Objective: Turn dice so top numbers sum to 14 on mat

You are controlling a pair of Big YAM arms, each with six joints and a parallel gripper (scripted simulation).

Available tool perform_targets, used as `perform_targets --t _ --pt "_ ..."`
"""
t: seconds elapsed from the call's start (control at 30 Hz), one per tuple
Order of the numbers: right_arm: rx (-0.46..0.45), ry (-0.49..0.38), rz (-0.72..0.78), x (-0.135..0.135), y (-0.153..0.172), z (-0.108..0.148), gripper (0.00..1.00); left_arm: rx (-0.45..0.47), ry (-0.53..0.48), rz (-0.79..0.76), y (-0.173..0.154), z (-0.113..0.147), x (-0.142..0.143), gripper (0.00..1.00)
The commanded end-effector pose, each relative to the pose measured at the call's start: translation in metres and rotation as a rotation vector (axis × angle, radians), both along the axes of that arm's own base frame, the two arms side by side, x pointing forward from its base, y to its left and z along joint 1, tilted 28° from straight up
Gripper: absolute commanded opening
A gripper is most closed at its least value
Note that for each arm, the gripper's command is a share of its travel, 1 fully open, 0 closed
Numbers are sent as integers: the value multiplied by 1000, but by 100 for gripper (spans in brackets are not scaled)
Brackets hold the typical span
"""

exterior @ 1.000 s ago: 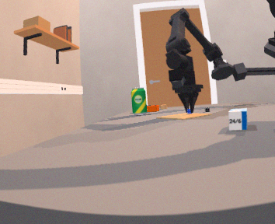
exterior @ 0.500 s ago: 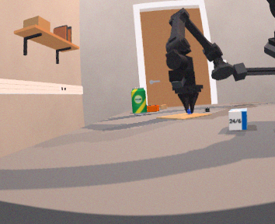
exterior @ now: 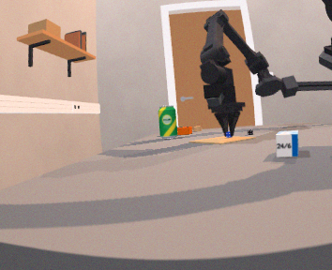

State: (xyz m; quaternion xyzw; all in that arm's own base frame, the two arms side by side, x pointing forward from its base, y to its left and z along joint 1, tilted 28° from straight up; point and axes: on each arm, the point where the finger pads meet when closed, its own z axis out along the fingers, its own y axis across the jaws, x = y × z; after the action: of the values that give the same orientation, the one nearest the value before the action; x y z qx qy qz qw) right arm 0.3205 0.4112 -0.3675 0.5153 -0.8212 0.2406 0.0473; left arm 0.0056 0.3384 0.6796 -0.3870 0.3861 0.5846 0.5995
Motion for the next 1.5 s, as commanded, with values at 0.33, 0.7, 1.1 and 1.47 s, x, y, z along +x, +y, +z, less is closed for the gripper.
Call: perform_targets --t 0.33,0.7,1.1,1.47 --pt "21 -13 0 10 9 -5 30 54 12 9 -17 17 -3 100" --pt "24 -15 3 9 13 1 30 54 12 9 -17 17 -3 100" --pt "32 -19 13 -6 37 47 30 54 12 9 -17 17 -3 100" --pt "38 -21 13 -14 60 89 30 54 12 9 -17 17 -3 100"
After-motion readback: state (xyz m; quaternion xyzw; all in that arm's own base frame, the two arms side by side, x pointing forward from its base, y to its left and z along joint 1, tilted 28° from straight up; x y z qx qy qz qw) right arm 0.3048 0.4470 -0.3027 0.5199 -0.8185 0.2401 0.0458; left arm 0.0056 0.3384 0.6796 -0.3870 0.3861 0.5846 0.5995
